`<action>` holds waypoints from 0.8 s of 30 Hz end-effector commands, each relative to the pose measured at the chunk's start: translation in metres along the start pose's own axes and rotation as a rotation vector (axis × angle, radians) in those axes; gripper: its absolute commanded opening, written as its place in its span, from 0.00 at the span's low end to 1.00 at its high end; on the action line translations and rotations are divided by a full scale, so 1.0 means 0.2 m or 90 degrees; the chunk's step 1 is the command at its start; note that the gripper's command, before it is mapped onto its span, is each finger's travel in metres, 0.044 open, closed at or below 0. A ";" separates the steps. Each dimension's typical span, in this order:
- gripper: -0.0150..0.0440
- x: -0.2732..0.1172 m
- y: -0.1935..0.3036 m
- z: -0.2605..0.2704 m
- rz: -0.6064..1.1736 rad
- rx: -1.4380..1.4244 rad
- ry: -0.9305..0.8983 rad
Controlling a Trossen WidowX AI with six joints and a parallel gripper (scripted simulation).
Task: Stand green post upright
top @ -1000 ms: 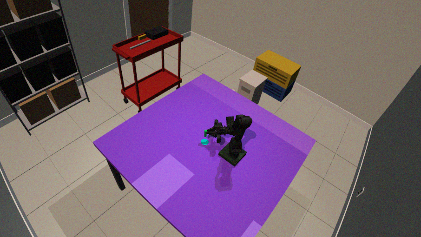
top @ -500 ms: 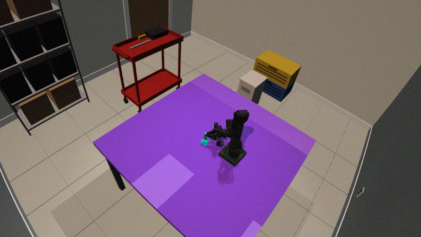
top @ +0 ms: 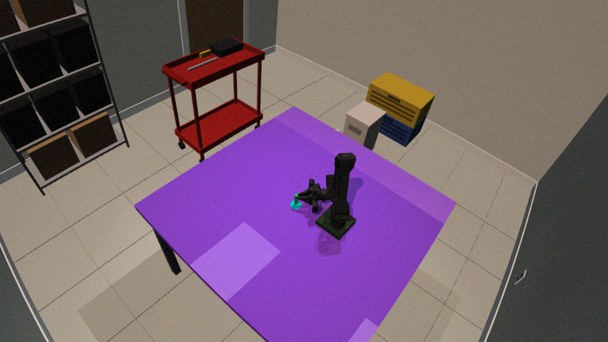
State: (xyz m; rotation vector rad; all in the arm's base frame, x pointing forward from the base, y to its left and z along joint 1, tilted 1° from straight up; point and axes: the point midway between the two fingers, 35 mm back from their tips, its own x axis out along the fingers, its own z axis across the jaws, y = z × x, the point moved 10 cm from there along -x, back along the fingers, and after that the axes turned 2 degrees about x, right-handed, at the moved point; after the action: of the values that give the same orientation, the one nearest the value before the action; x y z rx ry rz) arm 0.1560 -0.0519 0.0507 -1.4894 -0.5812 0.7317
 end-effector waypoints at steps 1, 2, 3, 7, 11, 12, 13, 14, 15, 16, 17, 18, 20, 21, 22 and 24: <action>0.29 0.01 0.03 0.00 0.002 0.007 0.000; 0.29 0.01 0.03 0.01 0.002 0.007 0.001; 0.29 0.01 0.04 0.01 0.002 0.007 0.001; 0.29 0.01 0.06 0.01 0.002 0.007 0.001; 0.29 0.01 0.06 0.01 0.002 0.007 0.001; 0.29 0.01 0.06 0.01 0.002 0.007 0.001; 0.29 0.01 0.06 0.01 0.002 0.007 0.001; 0.29 0.01 0.06 0.01 0.002 0.007 0.001; 0.29 0.01 0.06 0.01 0.002 0.007 0.001; 0.29 0.01 0.06 0.01 0.002 0.007 0.001; 0.29 0.01 0.06 0.01 0.002 0.007 0.001; 0.29 0.01 0.06 0.01 0.002 0.007 0.001; 0.38 0.01 0.06 0.01 0.002 0.007 0.001; 0.43 0.01 0.06 0.01 0.002 0.007 0.001; 0.47 0.01 0.06 0.01 0.002 0.007 0.001; 0.56 0.01 0.06 0.01 0.002 0.007 0.001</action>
State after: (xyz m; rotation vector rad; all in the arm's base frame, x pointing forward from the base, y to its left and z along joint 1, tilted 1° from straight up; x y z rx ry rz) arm 0.1552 -0.0498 0.0394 -1.4848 -0.5794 0.7335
